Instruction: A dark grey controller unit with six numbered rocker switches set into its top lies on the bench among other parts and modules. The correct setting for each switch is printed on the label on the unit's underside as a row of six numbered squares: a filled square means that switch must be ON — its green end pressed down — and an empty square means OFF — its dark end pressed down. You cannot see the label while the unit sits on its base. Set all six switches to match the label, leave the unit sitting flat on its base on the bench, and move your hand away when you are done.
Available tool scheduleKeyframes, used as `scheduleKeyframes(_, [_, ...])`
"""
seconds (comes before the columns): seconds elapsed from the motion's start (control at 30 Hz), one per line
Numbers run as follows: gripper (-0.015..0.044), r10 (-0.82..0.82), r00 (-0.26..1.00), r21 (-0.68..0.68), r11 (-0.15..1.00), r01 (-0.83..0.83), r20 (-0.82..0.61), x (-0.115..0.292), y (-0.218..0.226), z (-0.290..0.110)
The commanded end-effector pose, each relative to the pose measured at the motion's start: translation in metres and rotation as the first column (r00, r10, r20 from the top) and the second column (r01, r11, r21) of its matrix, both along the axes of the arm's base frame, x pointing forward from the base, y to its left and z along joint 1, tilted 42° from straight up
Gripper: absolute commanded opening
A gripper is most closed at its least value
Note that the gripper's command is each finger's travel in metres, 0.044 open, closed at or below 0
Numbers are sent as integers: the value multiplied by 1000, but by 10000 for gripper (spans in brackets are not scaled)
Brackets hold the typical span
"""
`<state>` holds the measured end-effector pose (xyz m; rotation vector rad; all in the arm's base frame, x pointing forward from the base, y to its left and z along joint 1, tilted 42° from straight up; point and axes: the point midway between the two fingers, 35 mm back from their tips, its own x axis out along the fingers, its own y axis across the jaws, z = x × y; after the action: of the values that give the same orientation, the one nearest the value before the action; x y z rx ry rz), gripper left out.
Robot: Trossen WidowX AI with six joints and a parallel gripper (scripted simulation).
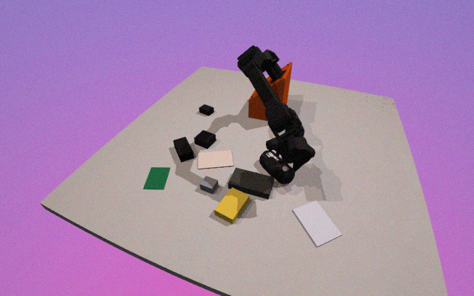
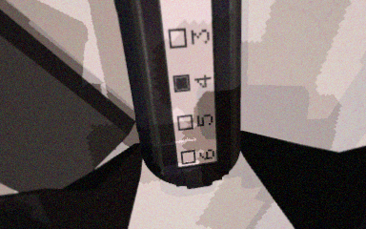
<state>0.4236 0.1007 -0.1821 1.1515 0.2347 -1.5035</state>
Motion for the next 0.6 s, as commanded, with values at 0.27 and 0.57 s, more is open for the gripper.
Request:
scheduleKeyframes(0.27, [336,5,1000,3,1000,-5,6,-1,7,9])
scheduleKeyframes(0.57, [336,5,1000,3,1000,-5,6,-3,9,14])
